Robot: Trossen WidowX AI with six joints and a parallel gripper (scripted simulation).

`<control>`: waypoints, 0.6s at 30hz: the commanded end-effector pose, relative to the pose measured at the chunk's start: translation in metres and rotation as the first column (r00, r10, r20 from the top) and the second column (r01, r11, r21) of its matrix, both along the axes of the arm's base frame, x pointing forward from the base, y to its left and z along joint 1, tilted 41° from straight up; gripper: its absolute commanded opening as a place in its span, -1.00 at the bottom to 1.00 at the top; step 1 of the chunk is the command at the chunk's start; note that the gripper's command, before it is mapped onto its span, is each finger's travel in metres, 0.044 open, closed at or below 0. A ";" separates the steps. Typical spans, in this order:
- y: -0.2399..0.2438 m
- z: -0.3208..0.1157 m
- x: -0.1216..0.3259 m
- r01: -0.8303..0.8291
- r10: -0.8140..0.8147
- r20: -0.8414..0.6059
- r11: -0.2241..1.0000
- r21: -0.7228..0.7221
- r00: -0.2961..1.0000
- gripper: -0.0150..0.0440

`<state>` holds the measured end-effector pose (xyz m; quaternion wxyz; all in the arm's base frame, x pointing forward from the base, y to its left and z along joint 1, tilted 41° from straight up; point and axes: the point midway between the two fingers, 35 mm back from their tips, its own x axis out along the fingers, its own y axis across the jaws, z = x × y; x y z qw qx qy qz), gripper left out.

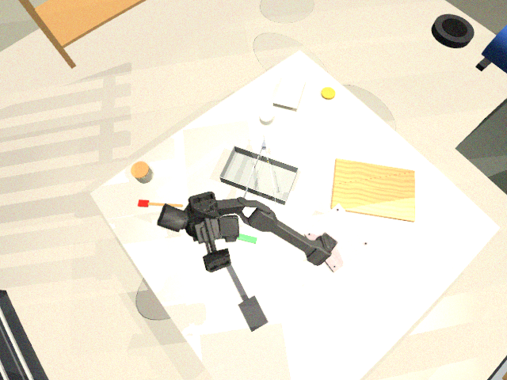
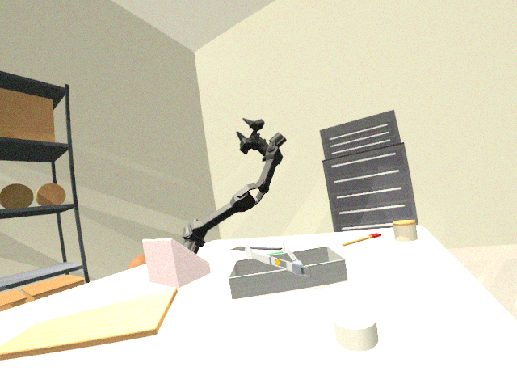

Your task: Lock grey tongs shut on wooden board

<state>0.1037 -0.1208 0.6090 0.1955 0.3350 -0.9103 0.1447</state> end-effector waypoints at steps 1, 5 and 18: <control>0.000 0.000 0.000 0.000 0.000 0.000 1.000 0.000 1.000 0.95; -0.002 0.000 -0.008 0.021 -0.021 0.021 1.000 -0.018 1.000 1.00; 0.017 0.008 -0.098 0.209 -0.141 0.258 0.943 -0.260 0.956 1.00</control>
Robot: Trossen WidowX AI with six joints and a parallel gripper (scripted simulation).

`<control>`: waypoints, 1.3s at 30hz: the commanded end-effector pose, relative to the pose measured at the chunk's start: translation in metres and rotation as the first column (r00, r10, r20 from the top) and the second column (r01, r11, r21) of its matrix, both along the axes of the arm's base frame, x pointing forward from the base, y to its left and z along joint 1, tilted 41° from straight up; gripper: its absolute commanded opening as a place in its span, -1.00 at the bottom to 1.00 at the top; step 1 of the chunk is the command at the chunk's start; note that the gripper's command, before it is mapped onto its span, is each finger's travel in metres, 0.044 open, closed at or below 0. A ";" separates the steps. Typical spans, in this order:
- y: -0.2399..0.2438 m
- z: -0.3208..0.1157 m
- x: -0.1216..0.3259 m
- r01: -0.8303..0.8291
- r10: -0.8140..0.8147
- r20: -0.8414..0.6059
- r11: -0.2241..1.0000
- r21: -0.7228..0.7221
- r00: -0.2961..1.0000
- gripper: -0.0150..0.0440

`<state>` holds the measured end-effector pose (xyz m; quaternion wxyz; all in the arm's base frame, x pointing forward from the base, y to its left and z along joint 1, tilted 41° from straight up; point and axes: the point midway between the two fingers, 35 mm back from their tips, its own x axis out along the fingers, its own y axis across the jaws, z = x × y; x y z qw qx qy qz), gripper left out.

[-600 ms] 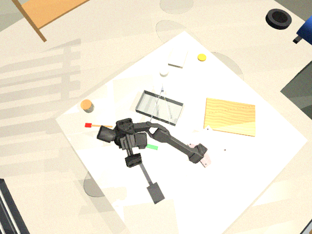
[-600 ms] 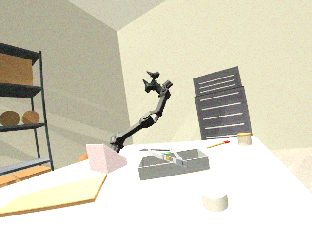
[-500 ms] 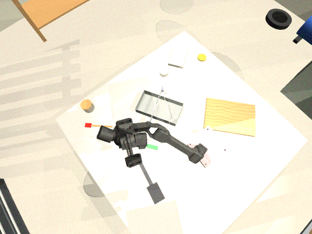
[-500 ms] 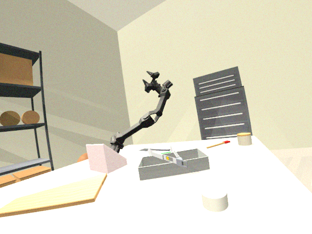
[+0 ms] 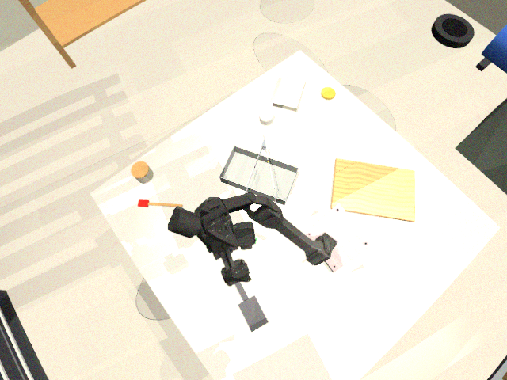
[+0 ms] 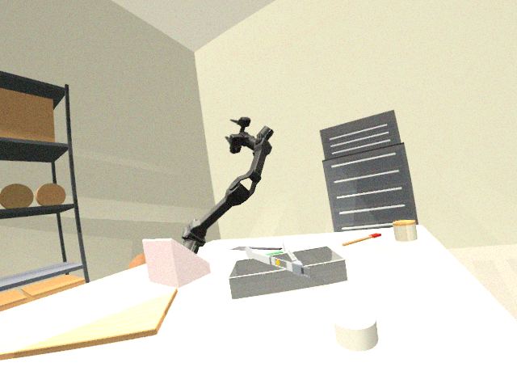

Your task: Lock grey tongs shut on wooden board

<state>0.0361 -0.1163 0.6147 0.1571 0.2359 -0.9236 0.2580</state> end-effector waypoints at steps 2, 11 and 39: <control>0.018 0.003 -0.045 0.081 -0.071 0.092 0.991 -0.110 0.993 1.00; 0.075 -0.007 -0.122 0.329 -0.222 0.300 0.866 -0.377 0.928 1.00; 0.330 -0.075 -0.121 0.607 -0.489 0.599 -0.164 -0.778 0.635 1.00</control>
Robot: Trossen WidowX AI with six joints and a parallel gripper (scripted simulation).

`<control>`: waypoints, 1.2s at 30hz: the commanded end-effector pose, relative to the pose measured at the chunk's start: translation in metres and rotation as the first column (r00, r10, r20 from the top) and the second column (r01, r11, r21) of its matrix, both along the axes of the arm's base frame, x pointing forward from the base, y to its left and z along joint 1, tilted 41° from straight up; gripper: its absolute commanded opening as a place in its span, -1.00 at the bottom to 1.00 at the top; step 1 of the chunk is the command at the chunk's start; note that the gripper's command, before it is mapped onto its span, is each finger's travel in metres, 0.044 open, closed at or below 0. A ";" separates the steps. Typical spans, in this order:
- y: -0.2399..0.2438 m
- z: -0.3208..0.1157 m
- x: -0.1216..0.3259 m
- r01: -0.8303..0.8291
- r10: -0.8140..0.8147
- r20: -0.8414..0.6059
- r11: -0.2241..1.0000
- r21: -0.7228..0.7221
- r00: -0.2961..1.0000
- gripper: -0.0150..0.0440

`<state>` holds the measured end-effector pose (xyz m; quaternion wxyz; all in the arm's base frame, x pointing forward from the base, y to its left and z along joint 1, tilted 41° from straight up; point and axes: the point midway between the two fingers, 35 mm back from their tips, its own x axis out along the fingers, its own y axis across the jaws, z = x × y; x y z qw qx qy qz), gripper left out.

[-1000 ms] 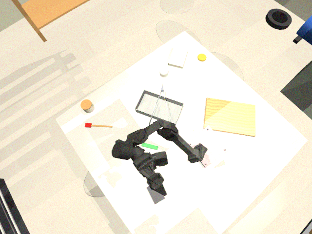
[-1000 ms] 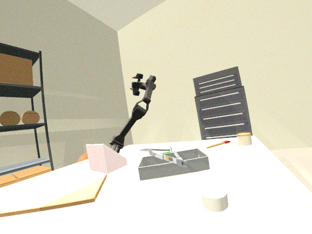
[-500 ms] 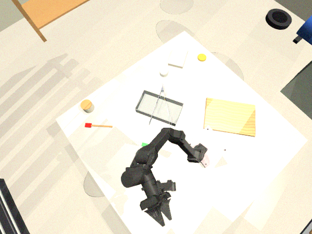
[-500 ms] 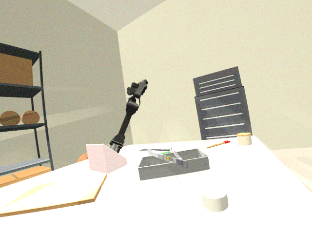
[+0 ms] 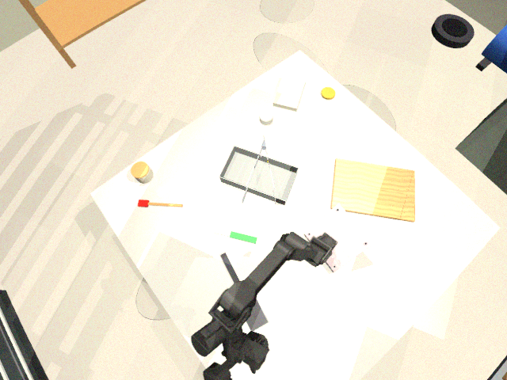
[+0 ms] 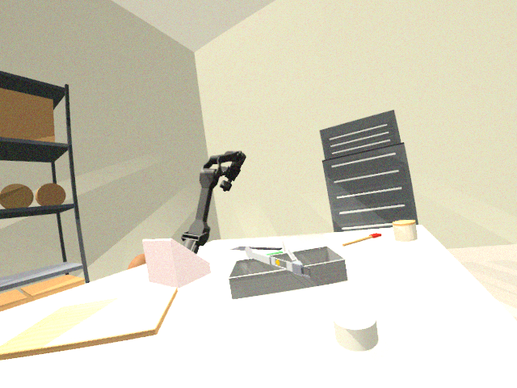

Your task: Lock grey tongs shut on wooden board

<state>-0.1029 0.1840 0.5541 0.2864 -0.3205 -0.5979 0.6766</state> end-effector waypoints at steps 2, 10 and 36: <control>0.041 -0.020 0.028 0.154 -0.165 -0.068 0.977 -0.148 0.984 1.00; 0.109 -0.065 0.115 0.386 -0.524 -0.191 0.788 -0.480 0.830 1.00; 0.017 -0.249 0.459 0.016 -0.874 -0.061 0.060 -0.998 -0.481 1.00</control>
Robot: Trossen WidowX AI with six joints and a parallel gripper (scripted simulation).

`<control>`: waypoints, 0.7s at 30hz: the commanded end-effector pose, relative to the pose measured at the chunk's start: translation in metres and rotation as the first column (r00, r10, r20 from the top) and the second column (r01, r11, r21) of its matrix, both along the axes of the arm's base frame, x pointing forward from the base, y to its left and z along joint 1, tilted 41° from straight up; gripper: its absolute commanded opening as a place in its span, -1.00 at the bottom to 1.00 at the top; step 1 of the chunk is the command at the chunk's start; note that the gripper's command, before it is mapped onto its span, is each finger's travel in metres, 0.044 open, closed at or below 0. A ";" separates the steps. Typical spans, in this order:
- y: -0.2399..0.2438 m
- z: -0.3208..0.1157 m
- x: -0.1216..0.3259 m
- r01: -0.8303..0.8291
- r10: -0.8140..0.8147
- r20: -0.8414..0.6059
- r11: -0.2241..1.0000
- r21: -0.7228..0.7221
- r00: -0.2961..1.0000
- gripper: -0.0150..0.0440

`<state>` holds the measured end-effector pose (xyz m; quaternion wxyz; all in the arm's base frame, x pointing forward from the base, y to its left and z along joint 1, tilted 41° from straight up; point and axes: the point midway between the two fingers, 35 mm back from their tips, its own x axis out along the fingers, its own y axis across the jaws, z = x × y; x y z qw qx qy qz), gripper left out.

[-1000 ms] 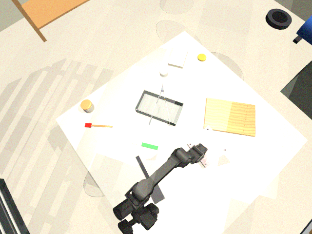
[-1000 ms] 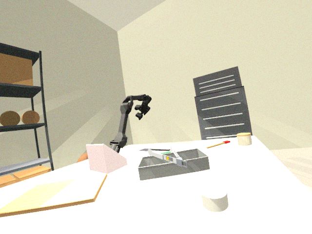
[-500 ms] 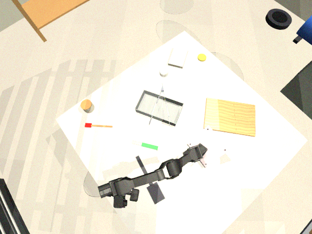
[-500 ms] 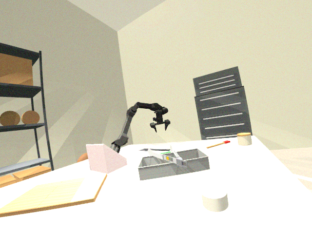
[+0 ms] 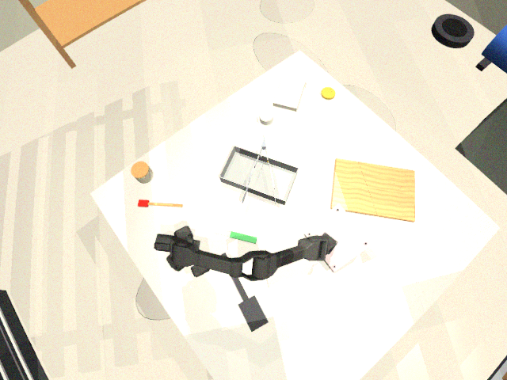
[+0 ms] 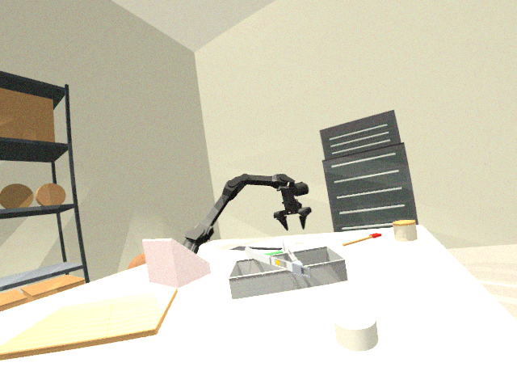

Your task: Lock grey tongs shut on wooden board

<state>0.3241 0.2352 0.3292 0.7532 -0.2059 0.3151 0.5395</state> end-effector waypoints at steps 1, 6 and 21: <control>-0.044 -0.032 0.041 0.201 -0.202 -0.157 0.979 -0.023 0.967 1.00; -0.110 -0.076 0.082 0.457 -0.453 -0.373 0.885 -0.082 0.810 1.00; -0.300 -0.190 0.107 0.837 -0.654 -0.755 0.384 -0.390 -0.051 1.00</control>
